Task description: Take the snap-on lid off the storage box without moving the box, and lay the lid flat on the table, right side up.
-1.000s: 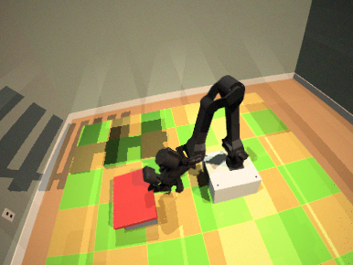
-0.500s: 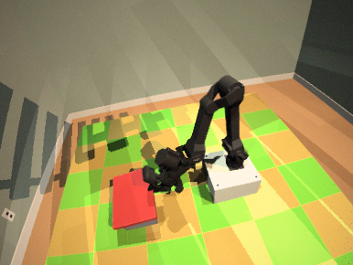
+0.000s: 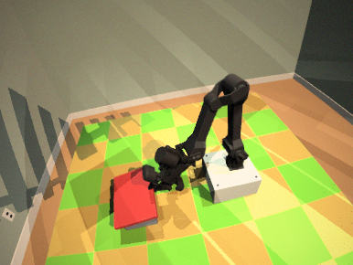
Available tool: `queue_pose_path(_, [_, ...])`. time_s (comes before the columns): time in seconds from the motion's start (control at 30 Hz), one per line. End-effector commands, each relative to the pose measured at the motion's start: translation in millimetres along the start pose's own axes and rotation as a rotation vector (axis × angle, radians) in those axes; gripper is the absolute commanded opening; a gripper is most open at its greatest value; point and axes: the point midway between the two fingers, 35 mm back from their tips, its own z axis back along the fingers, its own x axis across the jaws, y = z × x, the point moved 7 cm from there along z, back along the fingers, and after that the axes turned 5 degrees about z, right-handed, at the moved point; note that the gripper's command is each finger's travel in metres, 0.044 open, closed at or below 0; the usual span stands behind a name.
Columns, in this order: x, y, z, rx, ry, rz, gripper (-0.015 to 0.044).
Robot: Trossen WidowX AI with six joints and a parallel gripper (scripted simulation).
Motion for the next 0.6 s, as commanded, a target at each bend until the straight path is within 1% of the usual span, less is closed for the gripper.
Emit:
queue_pose_path(0.0, [10.3,-0.6,3.9,0.0,-0.018,0.0,0.0])
queue_pose_path(0.57, [30.8,-2.5,14.4,0.0,-0.019,0.0,0.0])
